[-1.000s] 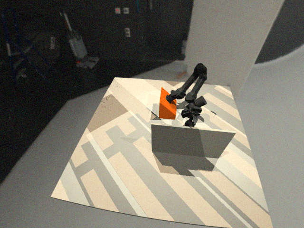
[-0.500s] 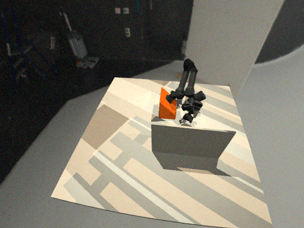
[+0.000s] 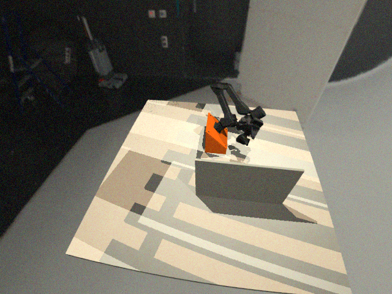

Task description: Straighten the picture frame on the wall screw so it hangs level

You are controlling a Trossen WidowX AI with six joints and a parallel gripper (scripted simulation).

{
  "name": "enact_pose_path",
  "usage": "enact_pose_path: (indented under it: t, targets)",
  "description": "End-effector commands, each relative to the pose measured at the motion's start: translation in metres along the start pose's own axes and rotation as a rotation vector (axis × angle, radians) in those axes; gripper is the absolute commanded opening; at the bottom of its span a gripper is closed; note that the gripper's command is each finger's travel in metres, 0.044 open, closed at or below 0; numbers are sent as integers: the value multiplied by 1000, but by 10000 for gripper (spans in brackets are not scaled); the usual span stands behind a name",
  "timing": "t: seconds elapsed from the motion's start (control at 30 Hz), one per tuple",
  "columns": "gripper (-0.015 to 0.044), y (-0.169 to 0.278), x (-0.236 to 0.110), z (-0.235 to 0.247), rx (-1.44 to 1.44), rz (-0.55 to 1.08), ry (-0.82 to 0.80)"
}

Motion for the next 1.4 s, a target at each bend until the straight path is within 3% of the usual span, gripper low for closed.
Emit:
enact_pose_path:
  t: [0.0, 1.37]
  targets:
    - [260, -4, -7, 2, -14, -2, -3]
    - [260, -4, -7, 2, -14, -2, -3]
Point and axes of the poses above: the point midway between the two fingers, 35 mm back from their tips, its own x axis out along the fingers, its own z axis across the jaws, y = z × x, the point moved 10 cm from there along -x, back along the fingers, and after that the axes turned 7 degrees about -x, right-handed, at the moved point
